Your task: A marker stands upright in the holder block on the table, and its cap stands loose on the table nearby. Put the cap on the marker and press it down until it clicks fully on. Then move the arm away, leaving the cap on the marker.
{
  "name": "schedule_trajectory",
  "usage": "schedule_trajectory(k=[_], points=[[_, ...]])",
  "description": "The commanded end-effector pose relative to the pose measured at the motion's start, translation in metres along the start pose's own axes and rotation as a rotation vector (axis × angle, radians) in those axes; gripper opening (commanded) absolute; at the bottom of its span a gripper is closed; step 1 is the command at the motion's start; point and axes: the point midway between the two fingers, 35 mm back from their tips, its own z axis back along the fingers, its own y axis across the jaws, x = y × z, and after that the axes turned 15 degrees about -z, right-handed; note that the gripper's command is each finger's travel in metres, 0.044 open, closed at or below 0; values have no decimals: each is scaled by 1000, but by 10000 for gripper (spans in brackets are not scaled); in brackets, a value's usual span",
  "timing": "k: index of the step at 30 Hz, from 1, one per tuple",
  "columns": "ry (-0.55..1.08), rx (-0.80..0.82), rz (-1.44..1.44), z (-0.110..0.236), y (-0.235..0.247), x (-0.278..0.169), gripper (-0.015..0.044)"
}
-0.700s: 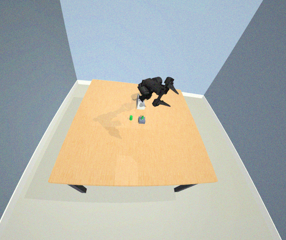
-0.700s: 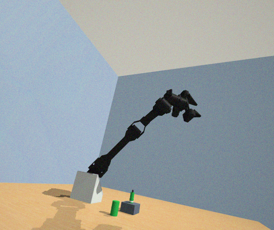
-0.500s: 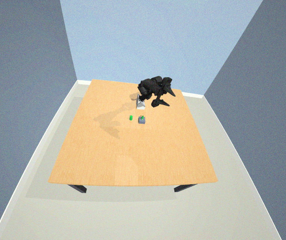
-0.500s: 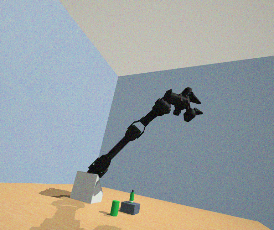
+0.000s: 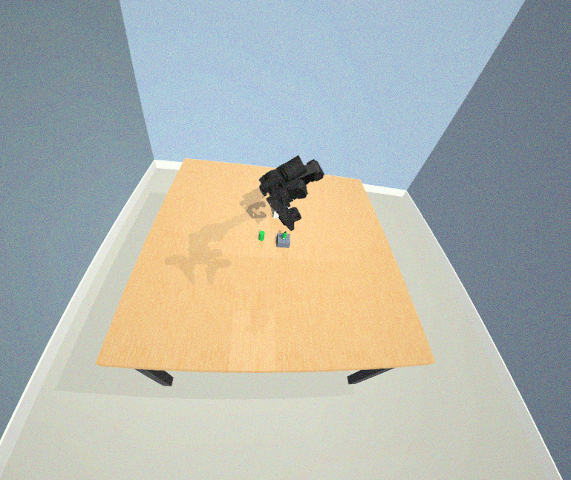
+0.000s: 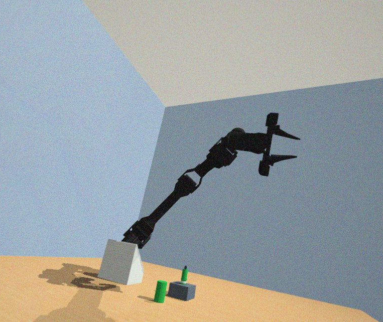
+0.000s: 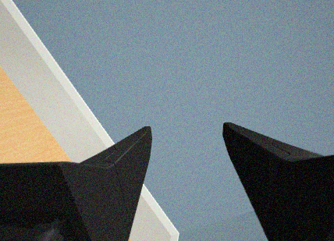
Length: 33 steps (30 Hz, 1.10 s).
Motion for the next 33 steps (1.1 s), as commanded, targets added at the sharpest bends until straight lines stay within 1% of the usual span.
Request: schedule_trajectory(k=[1,10,19,26,33], points=[[252,-104,-356,20,3,-76,240],[563,-230,-738,65,35,-160,240],[915,-366,-1110,133,98,-223,240],[1218,-473,-1381,196,162,-245,240],[1526,-570,-1611,262,231,-235,240]])
